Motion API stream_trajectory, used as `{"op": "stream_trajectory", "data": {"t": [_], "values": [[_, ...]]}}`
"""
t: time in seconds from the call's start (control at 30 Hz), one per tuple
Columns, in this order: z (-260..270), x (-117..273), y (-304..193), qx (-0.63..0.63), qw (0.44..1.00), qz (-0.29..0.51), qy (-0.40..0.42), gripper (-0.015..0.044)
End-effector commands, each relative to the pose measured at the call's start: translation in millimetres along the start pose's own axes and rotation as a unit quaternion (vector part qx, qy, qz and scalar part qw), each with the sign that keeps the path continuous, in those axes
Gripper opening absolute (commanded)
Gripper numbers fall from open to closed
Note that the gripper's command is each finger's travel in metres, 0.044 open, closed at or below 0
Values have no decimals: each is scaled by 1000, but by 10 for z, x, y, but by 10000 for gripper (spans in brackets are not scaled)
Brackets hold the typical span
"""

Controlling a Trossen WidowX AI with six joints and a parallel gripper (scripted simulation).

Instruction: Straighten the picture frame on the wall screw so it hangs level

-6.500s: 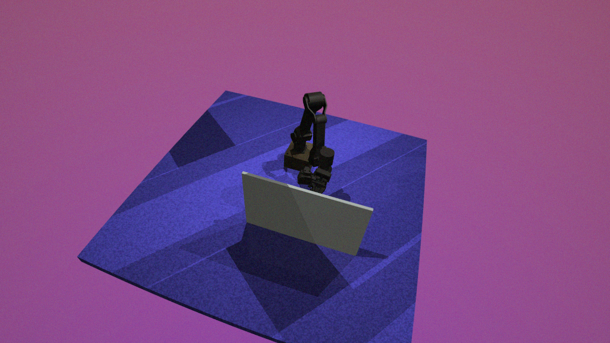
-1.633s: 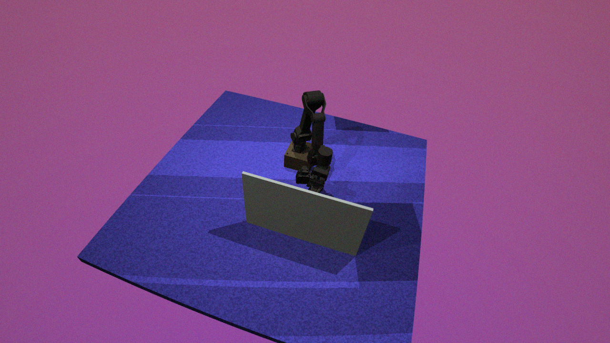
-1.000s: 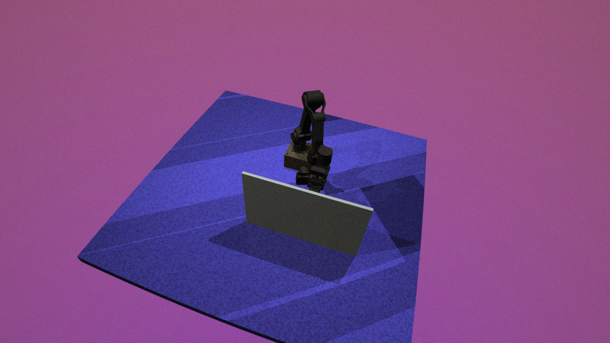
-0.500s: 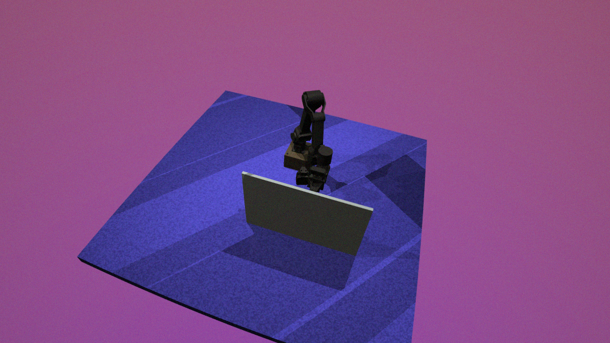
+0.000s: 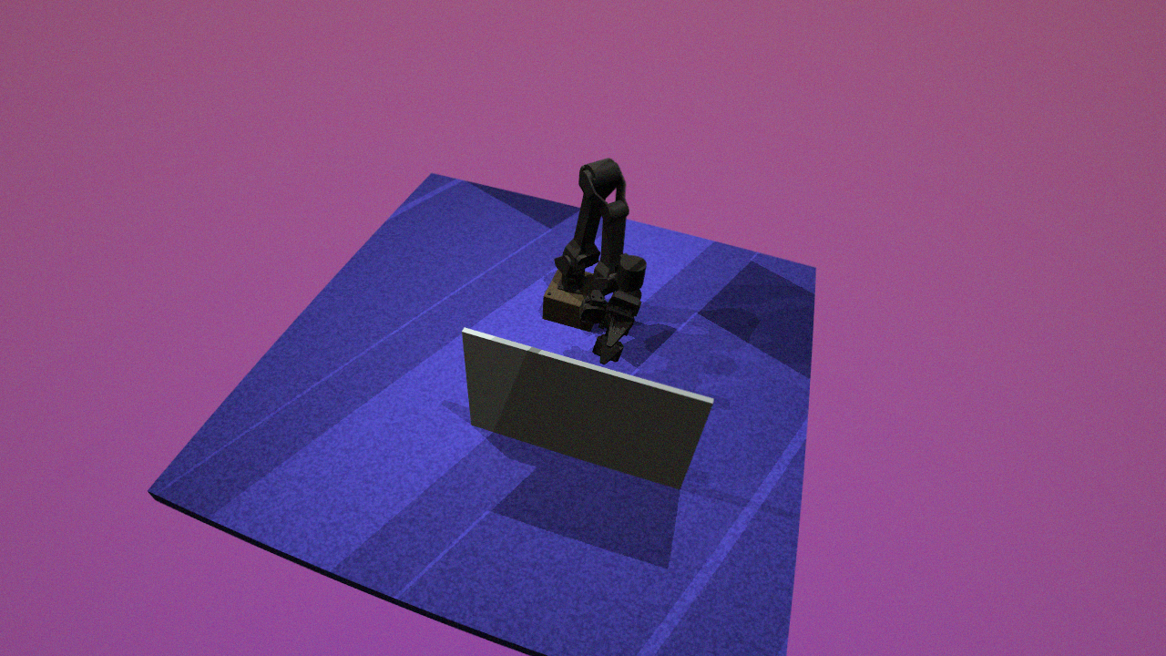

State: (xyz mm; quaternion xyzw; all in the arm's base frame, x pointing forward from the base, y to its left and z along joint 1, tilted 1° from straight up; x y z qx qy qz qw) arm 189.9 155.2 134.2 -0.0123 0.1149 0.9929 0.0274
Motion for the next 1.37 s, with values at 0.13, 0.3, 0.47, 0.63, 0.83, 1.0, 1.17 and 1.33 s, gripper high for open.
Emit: {"op": "stream_trajectory", "data": {"t": [0.13, 0.3, 0.47, 0.63, 0.83, 1.0, 1.17, 1.33], "values": [[223, 350, -98, 2, 1000, 1, 8, 260], [401, 807, -104, 3, 1000, 1, 2, 260], [445, 999, -77, 5, 1000, -1, -5, 260], [445, 999, -77, 5, 1000, -1, -5, 260], [445, 999, -77, 5, 1000, -1, -5, 260], [445, 999, -77, 5, 1000, -1, -5, 260], [445, 999, -77, 5, 1000, -1, -5, 260], [445, 999, -77, 5, 1000, -1, -5, 260]]}}
Point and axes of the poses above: the point midway between the two fingers, 35 mm back from their tips, its own x axis back along the fingers, its own z axis across the jaws, y = z × x, the point moved 10 cm from there along x, back along the fingers, and after that the axes turned 7 degrees about x, right-handed, at the moved point
